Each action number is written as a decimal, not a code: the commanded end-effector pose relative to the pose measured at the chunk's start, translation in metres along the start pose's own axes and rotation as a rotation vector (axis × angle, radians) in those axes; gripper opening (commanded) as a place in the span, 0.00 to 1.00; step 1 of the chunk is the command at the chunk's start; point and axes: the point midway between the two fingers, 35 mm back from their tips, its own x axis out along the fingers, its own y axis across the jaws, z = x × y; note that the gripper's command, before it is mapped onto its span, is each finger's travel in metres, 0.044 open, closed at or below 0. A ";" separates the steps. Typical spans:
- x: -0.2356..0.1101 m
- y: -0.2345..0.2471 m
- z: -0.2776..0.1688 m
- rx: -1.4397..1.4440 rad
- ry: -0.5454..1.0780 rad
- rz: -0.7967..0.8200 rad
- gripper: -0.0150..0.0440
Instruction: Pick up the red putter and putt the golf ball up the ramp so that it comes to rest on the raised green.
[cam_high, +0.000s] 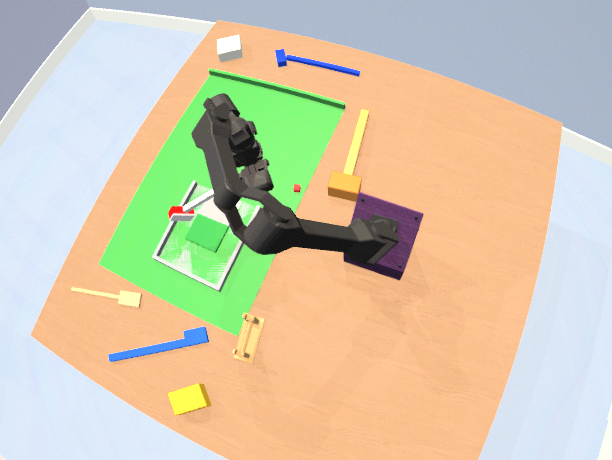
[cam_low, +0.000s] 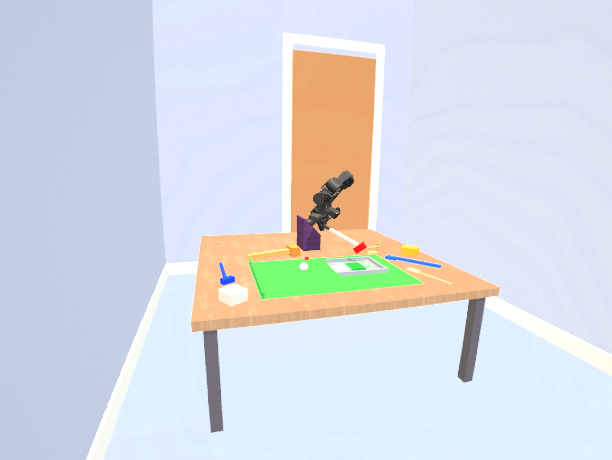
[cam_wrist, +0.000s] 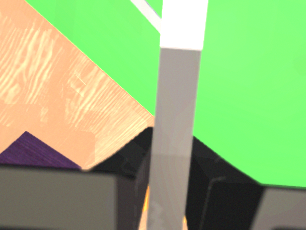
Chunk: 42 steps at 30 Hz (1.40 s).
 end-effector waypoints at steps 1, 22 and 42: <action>-0.007 -0.016 -0.013 0.082 0.012 -0.007 0.25; -0.018 -0.086 -0.124 0.577 0.121 0.049 0.25; 0.018 -0.101 -0.159 0.720 0.154 0.078 0.25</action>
